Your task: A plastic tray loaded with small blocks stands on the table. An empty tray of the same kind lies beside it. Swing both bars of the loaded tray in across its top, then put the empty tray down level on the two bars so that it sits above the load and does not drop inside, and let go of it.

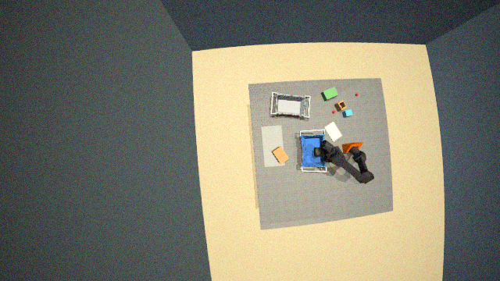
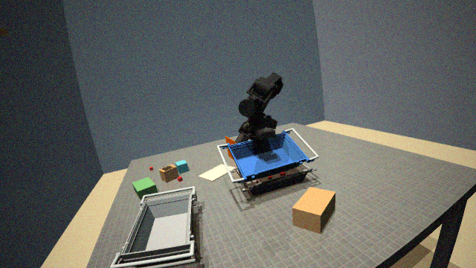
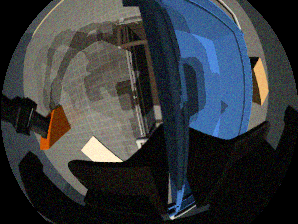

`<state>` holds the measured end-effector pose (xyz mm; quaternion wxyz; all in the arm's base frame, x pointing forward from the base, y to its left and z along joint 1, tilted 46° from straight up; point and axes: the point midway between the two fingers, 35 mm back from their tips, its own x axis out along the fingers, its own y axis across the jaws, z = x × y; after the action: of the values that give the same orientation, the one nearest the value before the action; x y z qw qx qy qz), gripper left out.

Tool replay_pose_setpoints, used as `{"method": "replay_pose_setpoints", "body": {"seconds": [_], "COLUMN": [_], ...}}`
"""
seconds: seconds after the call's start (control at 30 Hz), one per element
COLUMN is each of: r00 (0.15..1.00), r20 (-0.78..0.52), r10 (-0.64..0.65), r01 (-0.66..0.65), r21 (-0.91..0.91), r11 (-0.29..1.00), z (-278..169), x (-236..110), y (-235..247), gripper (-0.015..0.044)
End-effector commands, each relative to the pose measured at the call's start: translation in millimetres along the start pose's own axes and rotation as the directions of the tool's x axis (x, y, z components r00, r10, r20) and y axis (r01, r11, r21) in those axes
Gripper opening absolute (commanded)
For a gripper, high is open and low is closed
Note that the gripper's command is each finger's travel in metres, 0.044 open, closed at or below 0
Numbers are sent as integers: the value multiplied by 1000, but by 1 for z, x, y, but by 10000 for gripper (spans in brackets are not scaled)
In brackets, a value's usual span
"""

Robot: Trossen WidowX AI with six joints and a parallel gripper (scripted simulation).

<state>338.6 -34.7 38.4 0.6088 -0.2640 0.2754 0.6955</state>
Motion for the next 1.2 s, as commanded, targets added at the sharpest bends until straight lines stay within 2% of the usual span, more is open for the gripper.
{"method": "replay_pose_setpoints", "body": {"seconds": [0.0, 1.17], "r00": [1000, 1000], "r20": [3, 7], "r10": [-3, 0], "r01": [3, -1], "r21": [22, 41], "r11": [1000, 999], "z": [2, 11], "x": [1, 18], "y": [2, 16], "gripper": [0, 0]}}
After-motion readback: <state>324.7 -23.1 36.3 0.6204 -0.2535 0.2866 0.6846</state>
